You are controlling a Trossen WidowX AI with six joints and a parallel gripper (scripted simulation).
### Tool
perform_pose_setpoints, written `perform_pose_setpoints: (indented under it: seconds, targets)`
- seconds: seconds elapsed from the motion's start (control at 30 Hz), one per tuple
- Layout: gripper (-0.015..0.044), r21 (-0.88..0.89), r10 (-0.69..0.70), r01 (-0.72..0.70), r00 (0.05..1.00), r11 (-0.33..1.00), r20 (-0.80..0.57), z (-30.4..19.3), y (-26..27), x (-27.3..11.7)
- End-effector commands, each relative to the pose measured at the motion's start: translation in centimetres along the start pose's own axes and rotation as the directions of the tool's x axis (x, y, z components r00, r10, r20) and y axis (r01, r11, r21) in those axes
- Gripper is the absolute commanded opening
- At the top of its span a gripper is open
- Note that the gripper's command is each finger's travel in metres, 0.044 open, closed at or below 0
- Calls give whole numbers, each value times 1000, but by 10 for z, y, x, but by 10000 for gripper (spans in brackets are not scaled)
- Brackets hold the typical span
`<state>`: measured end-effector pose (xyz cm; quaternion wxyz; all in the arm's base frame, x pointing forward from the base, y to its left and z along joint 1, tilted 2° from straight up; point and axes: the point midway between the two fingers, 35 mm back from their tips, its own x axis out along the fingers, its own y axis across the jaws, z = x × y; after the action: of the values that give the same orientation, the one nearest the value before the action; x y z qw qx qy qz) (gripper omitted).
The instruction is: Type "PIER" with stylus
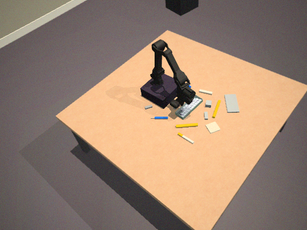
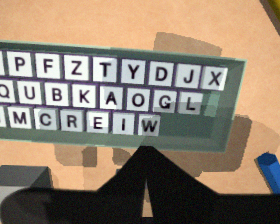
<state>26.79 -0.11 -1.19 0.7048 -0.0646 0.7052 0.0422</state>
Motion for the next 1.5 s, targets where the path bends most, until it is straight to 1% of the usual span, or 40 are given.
perform_pose_setpoints:
  seconds: [0.0, 0.2, 0.4, 0.47, 0.87, 0.9, 1.0, 1.07, 1.4, 1.47]
  targets:
    - [0, 8, -1, 1, 1000, 1000, 1, -3, 2, 0]
    - [0, 8, 0, 0, 1000, 1000, 1, -2, 9, 0]
    - [0, 8, 7, -7, 1000, 1000, 1, -2, 79, 0]
    - [0, 8, 8, -8, 1000, 1000, 1, -3, 87, 0]
    - [0, 8, 8, -8, 1000, 1000, 1, -2, 87, -2]
    - [0, 8, 8, -8, 1000, 1000, 1, -2, 87, -9]
    - [0, 8, 8, -8, 1000, 1000, 2, -1, 87, -50]
    - [0, 8, 8, -8, 1000, 1000, 2, -2, 86, -60]
    - [0, 2, 8, -8, 1000, 1000, 17, 1, 86, -57]
    - [53, 2, 8, -8, 1000, 1000, 16, 1, 86, -57]
